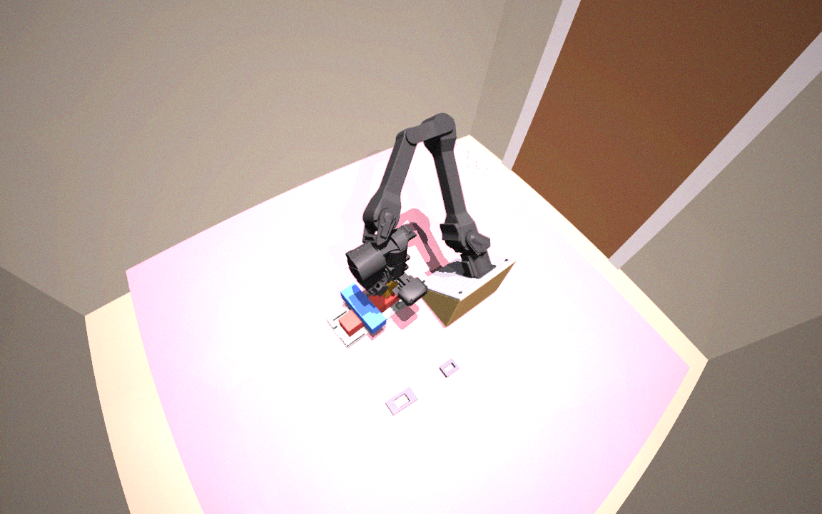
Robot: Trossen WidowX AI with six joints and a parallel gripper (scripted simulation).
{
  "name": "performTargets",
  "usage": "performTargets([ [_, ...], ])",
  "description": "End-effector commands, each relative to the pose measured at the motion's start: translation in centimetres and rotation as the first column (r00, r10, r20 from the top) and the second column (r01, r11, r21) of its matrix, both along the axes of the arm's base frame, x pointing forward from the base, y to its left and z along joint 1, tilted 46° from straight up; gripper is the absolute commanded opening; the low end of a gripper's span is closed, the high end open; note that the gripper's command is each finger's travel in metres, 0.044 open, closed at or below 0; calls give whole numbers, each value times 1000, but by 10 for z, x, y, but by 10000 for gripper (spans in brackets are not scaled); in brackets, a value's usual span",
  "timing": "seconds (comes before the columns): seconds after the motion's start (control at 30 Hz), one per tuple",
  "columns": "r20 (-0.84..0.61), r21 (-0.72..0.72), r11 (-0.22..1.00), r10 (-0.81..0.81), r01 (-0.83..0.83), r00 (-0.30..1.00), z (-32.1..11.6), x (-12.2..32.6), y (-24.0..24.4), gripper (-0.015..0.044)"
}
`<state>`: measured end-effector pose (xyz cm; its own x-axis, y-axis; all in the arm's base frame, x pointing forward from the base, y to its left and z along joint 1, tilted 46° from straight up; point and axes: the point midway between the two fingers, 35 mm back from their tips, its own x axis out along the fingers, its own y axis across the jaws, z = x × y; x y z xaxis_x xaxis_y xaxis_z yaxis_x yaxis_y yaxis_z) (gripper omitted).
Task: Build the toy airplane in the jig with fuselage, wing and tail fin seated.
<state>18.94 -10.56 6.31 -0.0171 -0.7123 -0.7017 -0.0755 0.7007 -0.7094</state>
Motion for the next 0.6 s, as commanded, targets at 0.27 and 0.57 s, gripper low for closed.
performTargets([
  [0.27, 11, -2, 1000, 9, -9, 1000, 56, 6, 61, 260],
  [0.57, 11, -2, 1000, 9, -9, 1000, 56, 5, 61, 260],
])
